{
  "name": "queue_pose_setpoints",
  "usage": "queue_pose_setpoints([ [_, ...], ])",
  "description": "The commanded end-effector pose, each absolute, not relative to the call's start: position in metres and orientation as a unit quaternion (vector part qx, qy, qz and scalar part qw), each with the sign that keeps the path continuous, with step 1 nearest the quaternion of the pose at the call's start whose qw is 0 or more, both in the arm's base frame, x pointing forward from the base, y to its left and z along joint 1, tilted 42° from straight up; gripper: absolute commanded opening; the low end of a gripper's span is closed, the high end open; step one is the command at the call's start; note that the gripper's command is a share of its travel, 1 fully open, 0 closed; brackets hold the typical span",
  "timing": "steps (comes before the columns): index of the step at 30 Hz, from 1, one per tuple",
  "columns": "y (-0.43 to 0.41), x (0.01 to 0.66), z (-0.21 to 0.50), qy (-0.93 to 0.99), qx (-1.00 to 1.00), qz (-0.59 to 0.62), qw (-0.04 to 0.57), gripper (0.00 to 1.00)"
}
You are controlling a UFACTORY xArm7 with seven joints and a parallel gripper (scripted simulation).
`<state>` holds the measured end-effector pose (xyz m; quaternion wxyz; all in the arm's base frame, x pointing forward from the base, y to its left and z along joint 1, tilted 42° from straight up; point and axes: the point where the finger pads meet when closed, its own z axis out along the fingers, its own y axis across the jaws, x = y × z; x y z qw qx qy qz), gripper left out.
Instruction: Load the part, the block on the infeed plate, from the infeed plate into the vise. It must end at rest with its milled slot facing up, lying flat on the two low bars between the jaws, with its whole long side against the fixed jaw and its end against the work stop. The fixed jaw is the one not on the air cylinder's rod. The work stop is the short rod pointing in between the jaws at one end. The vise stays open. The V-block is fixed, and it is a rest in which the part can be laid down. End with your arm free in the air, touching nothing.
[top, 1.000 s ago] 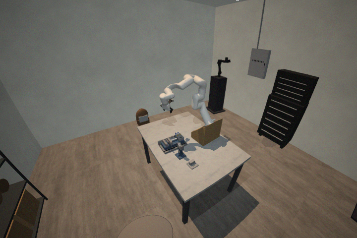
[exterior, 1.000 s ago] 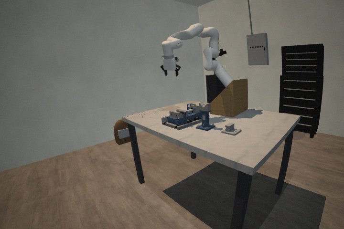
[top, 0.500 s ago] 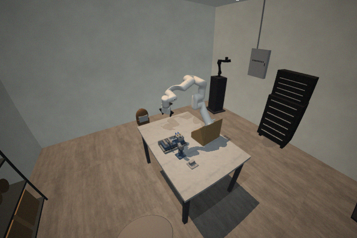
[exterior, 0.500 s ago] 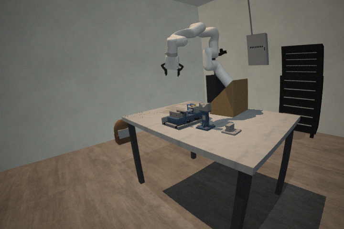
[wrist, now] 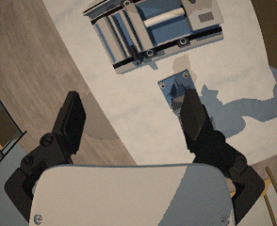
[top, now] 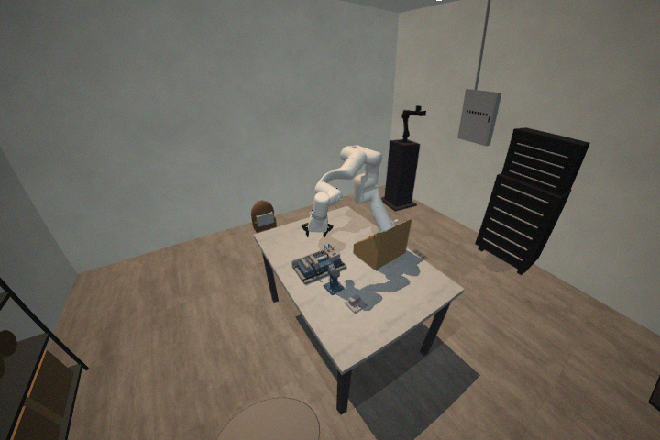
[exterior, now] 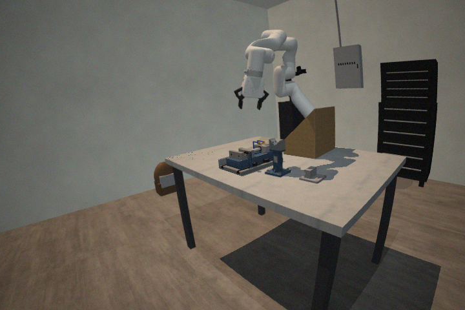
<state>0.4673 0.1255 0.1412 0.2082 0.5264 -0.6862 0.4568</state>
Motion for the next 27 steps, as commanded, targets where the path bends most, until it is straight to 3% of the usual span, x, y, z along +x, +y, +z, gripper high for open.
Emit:
queue_pose_setpoints([
  [1,0.154,0.472,0.101,-0.667,0.562,0.442,0.208,1.0],
  [2,0.176,0.465,0.068,-0.65,0.596,0.423,0.209,1.0],
  [6,0.178,0.465,0.065,-0.65,0.596,0.423,0.209,1.0],
  [9,0.217,0.444,0.002,-0.62,0.652,0.38,0.212,1.0],
  [16,0.262,0.405,-0.071,-0.59,0.709,0.323,0.215,1.0],
  [25,0.286,0.378,-0.109,-0.574,0.737,0.285,0.215,1.0],
  [26,0.286,0.378,-0.109,-0.574,0.737,0.285,0.215,0.89],
  [27,0.286,0.378,-0.109,-0.574,0.737,0.285,0.215,0.89],
])
